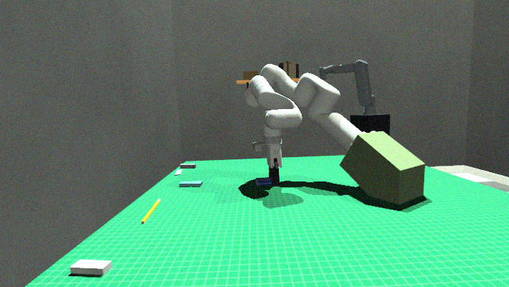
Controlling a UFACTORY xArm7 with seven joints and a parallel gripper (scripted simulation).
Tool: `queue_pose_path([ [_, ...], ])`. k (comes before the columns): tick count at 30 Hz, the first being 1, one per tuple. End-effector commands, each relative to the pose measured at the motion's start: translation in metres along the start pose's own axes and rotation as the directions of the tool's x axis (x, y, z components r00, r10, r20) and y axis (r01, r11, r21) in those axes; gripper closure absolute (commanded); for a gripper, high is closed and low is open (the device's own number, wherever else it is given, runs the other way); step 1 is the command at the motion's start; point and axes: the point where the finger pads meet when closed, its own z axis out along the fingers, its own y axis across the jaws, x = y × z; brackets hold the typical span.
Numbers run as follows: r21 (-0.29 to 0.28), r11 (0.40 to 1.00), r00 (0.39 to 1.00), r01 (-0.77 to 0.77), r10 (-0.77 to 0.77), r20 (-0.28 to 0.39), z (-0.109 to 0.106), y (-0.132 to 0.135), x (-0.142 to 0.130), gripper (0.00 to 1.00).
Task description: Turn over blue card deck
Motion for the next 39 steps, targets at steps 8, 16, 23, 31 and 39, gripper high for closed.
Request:
queue_pose_path([
  [8, 0.001, 1.0, 0.992, 0.0, -0.001, 0.127, -0.008, -0.001, 0.003, 0.33],
  [16, -0.003, 1.0, 0.985, 0.0, 0.0, 0.171, -0.011, 0.0, 0.005, 0.33],
  [23, 0.001, 1.0, 0.966, 0.0, -0.001, 0.257, -0.02, -0.001, 0.009, 0.33],
  [31, 0.001, 1.0, 0.925, 0.0, -0.001, 0.38, -0.024, -0.001, 0.011, 0.33],
  [39, 0.0, 1.0, 0.875, 0.001, -0.001, 0.484, -0.031, -0.001, 0.016, 0.33],
])
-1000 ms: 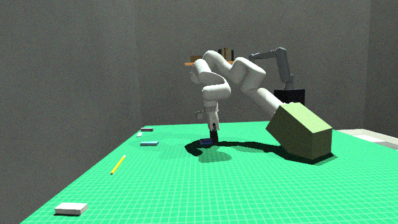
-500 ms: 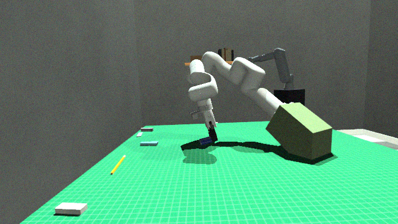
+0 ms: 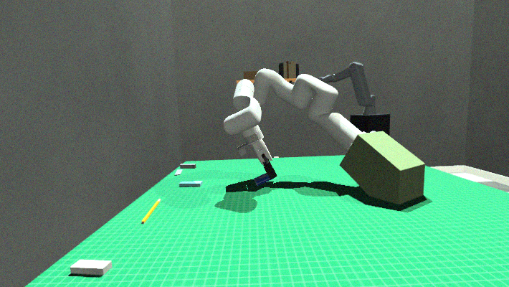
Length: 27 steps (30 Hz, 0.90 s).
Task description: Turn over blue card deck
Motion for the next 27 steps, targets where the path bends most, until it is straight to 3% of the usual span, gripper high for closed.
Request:
queue_pose_path([
  [1, 0.001, 1.0, 0.994, 0.003, -0.003, 0.114, -0.007, 0.0, 0.002, 0.33],
  [27, 0.001, 1.0, 0.998, 0.003, -0.003, 0.057, -0.03, 0.0, 0.013, 0.33],
])
